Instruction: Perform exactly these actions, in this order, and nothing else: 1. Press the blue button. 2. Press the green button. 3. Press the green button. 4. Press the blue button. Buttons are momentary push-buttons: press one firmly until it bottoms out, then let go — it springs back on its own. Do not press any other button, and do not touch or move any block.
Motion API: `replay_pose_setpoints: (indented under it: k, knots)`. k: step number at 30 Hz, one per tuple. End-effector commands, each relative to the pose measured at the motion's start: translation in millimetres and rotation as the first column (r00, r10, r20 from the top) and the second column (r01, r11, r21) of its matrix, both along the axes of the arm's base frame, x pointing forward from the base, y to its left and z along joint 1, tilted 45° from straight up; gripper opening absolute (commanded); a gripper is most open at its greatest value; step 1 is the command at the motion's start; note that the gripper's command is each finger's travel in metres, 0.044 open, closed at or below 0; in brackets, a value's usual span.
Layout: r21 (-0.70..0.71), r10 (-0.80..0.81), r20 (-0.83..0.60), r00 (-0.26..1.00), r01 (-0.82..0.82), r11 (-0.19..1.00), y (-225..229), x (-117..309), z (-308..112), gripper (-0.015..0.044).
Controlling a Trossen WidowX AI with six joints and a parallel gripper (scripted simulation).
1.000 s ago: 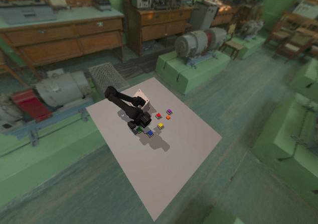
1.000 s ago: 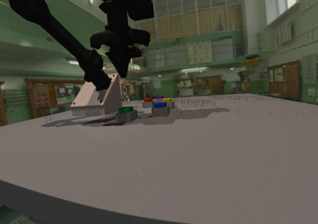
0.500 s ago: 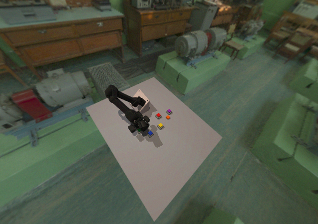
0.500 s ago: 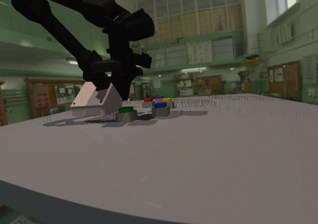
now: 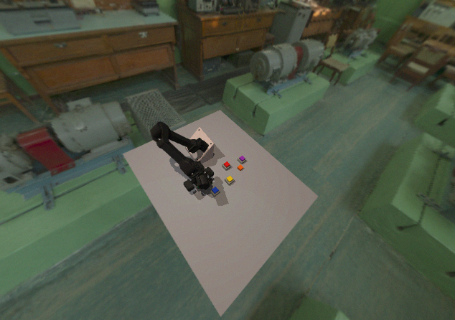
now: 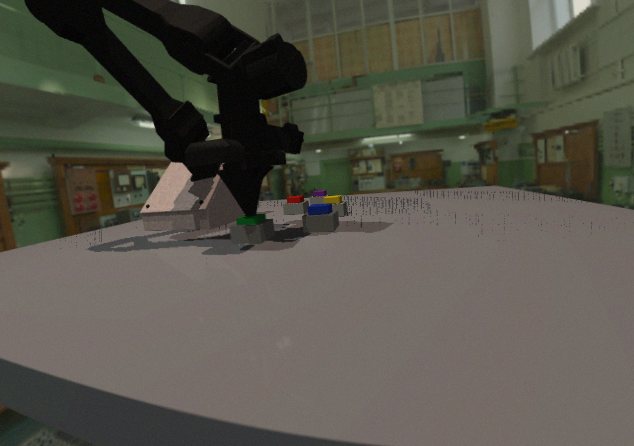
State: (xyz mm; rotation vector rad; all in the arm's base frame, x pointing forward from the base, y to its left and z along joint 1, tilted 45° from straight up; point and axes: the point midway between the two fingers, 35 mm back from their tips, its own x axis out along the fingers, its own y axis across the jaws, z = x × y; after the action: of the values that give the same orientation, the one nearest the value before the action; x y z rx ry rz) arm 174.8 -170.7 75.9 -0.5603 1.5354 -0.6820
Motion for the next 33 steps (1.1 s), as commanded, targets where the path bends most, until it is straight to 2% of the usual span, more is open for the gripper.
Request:
replay_pose_setpoints:
  k: [1,19,25,33]
  knots:
    - [0.006,0.002,-0.004,1.000,-0.002,1.000,-1.9,-1.2,-3.4,0.0020]
    - [0.006,0.002,-0.004,1.000,-0.002,1.000,-1.9,-1.2,-3.4,0.0020]
    - [0.007,0.002,-0.004,1.000,-0.002,1.000,20.8,1.6,19.3,0.0020]
    - [0.008,0.002,-0.004,1.000,-0.002,1.000,15.8,1.5,13.9,0.0020]
